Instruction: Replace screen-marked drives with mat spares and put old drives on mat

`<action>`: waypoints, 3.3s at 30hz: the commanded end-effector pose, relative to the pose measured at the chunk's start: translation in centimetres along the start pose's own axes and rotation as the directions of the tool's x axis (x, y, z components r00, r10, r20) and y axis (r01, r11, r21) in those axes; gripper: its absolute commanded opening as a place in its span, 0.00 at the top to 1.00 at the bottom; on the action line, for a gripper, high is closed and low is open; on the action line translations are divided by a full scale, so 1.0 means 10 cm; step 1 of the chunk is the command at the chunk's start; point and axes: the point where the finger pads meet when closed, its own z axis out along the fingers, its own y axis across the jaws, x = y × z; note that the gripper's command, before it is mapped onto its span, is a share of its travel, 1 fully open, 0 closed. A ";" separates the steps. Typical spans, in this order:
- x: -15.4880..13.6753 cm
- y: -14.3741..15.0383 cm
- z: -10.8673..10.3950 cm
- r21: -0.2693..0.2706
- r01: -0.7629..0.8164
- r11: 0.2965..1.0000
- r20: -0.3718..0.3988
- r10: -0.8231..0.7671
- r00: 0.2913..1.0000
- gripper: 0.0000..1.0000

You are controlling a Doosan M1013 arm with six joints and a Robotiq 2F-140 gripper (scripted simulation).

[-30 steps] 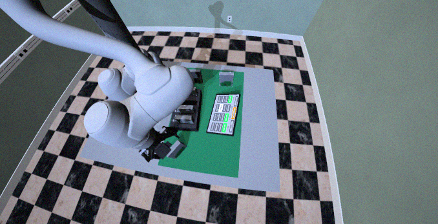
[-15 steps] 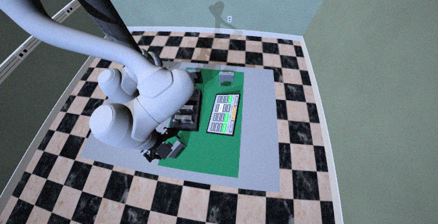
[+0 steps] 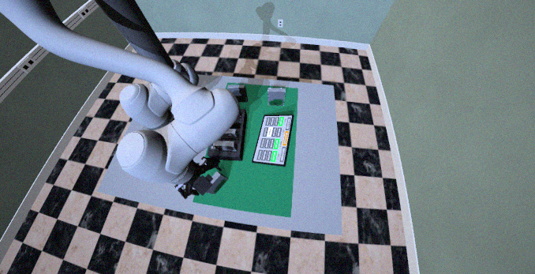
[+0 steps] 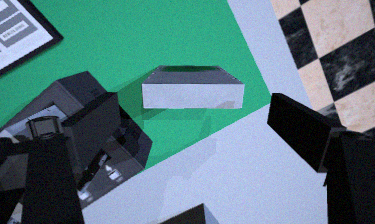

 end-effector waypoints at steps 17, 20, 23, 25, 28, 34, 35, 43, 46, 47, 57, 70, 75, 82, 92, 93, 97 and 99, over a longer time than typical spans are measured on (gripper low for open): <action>0.00 0.00 0.09 0.000 0.000 1.000 -0.001 0.000 1.000 0.11; 0.00 0.00 0.09 0.000 0.000 1.000 -0.001 0.000 1.000 0.11; 0.00 0.00 0.09 0.000 0.000 1.000 -0.001 0.000 1.000 0.11; 0.00 0.00 0.09 0.000 0.000 1.000 -0.001 0.000 1.000 0.11; 0.00 0.00 0.09 0.000 0.000 1.000 -0.001 0.000 1.000 0.11; 0.00 0.00 0.09 0.000 0.000 1.000 -0.001 0.000 1.000 0.11; 0.00 0.00 0.09 0.000 0.000 1.000 -0.001 0.000 1.000 0.11; 0.00 0.00 0.11 0.000 0.000 1.000 -0.001 0.000 1.000 0.11; 0.00 0.00 0.12 0.000 0.000 1.000 -0.001 0.000 1.000 0.11; 0.00 0.00 0.12 0.000 0.000 1.000 -0.001 0.000 1.000 0.11; 0.01 0.00 0.28 0.000 0.000 1.000 -0.001 0.000 1.000 0.11; 0.01 0.00 0.54 0.000 0.000 1.000 -0.001 0.000 1.000 0.11; 0.01 0.00 0.66 0.000 0.000 1.000 -0.001 0.000 1.000 0.11; 0.01 0.00 0.76 0.000 0.000 1.000 -0.001 0.000 1.000 0.11; 0.01 0.00 0.88 0.000 0.000 1.000 -0.001 0.000 1.000 0.11; 0.01 0.00 0.89 0.000 0.000 1.000 -0.001 0.000 1.000 0.11; 0.01 0.00 0.90 0.000 0.000 1.000 -0.001 0.000 1.000 0.11; 0.01 0.00 0.90 0.000 0.000 1.000 -0.001 0.000 1.000 0.11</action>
